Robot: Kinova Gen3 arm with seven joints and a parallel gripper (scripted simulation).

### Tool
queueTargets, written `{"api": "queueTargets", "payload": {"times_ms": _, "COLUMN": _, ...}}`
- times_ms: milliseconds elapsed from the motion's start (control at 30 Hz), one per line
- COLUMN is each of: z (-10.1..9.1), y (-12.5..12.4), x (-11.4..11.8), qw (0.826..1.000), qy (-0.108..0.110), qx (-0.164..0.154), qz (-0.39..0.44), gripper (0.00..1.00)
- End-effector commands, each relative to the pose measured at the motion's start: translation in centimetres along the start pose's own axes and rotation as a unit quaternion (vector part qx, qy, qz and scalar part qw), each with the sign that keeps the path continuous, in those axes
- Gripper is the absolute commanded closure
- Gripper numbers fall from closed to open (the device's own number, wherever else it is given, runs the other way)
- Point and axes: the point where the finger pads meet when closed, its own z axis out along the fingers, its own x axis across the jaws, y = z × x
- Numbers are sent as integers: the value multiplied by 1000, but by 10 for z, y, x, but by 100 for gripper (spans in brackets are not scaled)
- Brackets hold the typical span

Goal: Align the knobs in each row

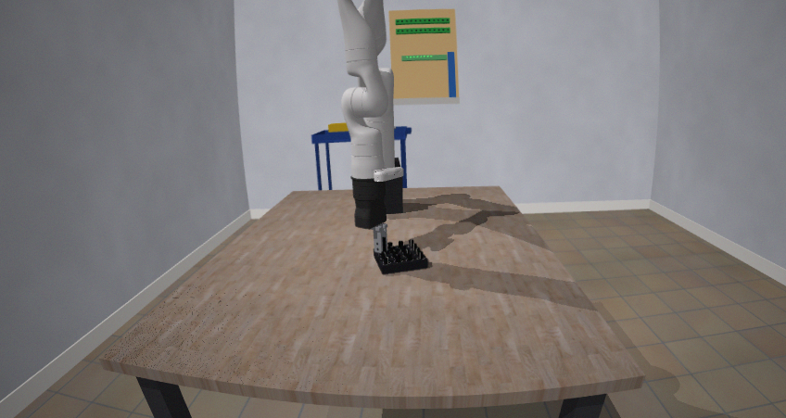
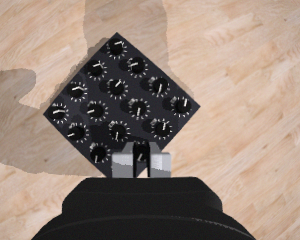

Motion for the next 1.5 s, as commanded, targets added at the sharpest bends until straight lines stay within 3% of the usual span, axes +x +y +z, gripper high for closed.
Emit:
{"api": "queueTargets", "payload": {"times_ms": 0, "z": 0, "y": -3, "x": -2, "qw": 999, "qy": -4, "qx": 1, "qz": -51, "gripper": 70}}
{"api": "queueTargets", "payload": {"times_ms": 267, "z": 0, "y": -4, "x": -2, "qw": 991, "qy": -4, "qx": 1, "qz": -133, "gripper": 70}}
{"api": "queueTargets", "payload": {"times_ms": 600, "z": 0, "y": -3, "x": -2, "qw": 967, "qy": -3, "qx": 0, "qz": -254, "gripper": 70}}
{"api": "queueTargets", "payload": {"times_ms": 1167, "z": 0, "y": -2, "x": -1, "qw": 928, "qy": -3, "qx": 0, "qz": -373, "gripper": 70}}
{"api": "queueTargets", "payload": {"times_ms": 1467, "z": 0, "y": -1, "x": -2, "qw": 916, "qy": -4, "qx": 0, "qz": -401, "gripper": 70}}
